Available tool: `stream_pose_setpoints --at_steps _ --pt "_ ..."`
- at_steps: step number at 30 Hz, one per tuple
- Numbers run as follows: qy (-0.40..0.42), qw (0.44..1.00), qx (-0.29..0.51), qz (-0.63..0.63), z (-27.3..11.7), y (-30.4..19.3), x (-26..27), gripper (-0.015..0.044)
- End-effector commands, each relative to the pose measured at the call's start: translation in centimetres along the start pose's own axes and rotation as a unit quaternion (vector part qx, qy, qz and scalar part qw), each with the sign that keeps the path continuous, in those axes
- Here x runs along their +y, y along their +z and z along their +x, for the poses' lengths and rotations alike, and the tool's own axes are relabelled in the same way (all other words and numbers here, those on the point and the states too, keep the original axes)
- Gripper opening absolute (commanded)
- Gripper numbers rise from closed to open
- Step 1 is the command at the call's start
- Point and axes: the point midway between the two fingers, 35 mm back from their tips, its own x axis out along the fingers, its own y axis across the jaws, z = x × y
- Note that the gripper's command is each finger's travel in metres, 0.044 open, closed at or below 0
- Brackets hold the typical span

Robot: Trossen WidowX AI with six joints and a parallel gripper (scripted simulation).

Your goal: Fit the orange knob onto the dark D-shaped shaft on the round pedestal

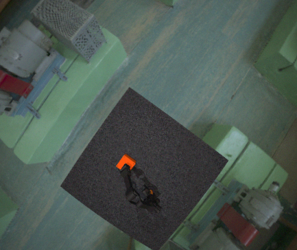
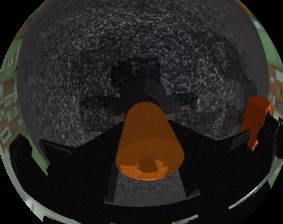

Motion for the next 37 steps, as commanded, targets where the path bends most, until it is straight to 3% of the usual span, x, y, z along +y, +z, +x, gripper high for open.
stream_pose_setpoints --at_steps 1,13,22,28,37 --pt "0.000 1.000 0.000 0.000 0.0 0.0 0.0 0.0131" --pt "0.000 1.000 0.000 0.000 0.0 0.0 0.0 0.0440" --pt "0.000 1.000 0.000 0.000 -0.3 0.0 0.0 0.0440" --pt "0.000 1.000 0.000 0.000 -9.3 0.0 0.0 0.0440" --pt "0.000 1.000 0.000 0.000 -9.6 0.0 0.3 0.0440"
